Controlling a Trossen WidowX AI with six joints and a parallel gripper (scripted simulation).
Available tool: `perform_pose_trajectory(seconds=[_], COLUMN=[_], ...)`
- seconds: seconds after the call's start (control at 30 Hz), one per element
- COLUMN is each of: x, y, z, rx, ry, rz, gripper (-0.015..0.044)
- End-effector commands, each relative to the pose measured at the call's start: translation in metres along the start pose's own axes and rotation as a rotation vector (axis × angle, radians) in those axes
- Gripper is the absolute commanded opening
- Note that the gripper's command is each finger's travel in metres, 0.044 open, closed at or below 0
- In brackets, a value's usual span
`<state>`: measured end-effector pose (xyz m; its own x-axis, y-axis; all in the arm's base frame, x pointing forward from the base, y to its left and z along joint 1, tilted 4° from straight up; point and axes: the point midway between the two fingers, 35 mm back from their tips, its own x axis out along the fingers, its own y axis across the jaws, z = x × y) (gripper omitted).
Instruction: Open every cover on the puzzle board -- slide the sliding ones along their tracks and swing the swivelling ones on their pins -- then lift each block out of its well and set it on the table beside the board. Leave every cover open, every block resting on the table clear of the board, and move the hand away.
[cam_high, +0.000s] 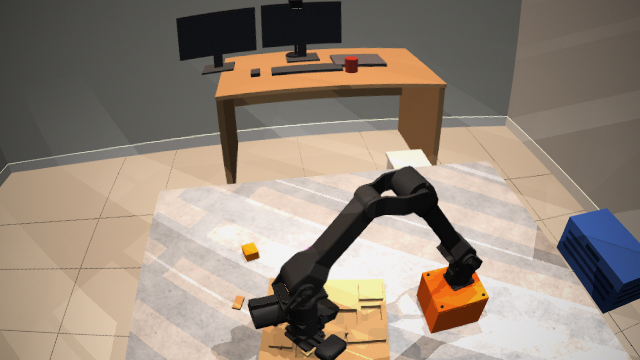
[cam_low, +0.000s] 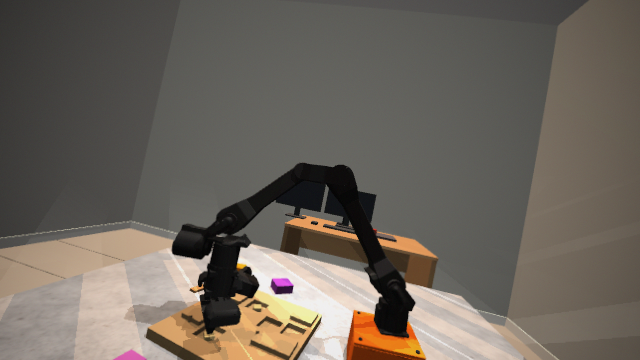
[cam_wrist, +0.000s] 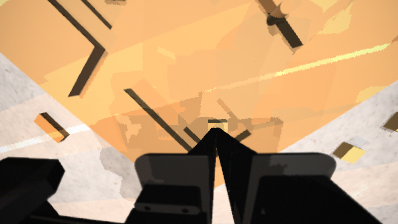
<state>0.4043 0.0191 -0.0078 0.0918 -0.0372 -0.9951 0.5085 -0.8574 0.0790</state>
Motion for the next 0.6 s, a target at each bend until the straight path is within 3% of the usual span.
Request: perform_pose_trajectory(seconds=[0.0,0.5,0.57], x=[0.002,-0.01,-0.011], y=[0.002,0.0,0.0], z=[0.001,0.0,0.0], rx=[-0.002,-0.002,-0.002], ry=[0.0,0.0,-0.002], rz=[-0.002,-0.003,-0.002], gripper=[0.0,0.0,0.0053])
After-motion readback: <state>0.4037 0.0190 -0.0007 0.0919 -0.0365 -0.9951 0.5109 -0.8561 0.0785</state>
